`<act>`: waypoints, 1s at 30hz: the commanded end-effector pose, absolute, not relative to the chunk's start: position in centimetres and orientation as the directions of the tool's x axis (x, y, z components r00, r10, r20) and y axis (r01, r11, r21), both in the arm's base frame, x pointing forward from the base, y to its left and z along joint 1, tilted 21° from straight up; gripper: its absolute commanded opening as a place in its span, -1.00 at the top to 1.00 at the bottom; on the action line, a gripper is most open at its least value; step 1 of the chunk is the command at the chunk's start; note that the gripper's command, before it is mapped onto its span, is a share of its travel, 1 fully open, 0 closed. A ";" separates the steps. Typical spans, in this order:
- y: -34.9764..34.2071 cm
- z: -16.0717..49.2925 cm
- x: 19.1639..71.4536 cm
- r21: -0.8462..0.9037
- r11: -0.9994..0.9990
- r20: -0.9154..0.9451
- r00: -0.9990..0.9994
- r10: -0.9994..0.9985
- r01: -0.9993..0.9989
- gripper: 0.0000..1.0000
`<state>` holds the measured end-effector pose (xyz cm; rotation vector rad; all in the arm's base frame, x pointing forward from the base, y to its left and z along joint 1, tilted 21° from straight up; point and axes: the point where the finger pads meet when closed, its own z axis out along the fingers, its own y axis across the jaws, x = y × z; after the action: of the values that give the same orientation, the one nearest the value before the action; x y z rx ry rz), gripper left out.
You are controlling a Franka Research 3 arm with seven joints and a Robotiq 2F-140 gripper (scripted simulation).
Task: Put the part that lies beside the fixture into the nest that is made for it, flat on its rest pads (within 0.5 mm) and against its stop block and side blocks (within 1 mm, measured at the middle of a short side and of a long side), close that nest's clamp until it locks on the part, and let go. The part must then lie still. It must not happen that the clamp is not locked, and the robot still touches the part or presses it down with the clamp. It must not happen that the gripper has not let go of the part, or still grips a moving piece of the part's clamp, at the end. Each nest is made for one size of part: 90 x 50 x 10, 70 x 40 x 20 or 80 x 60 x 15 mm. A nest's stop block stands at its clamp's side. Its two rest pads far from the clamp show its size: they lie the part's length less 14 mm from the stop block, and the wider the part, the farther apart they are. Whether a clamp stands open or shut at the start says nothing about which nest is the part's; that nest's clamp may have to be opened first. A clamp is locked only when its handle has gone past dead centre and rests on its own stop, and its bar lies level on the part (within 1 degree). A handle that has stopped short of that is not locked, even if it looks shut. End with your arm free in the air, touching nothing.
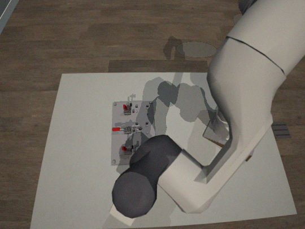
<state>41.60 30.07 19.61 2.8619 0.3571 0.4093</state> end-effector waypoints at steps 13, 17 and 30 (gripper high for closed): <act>30.1 19.6 41.5 0.213 -0.976 0.283 0.953 0.108 0.047 1.00; 30.1 19.6 41.5 0.206 -0.978 0.288 0.954 0.084 0.024 1.00; 30.0 19.5 41.5 0.206 -0.978 0.288 0.954 0.084 0.024 1.00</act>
<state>41.50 29.97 19.51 2.8997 0.1103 0.4367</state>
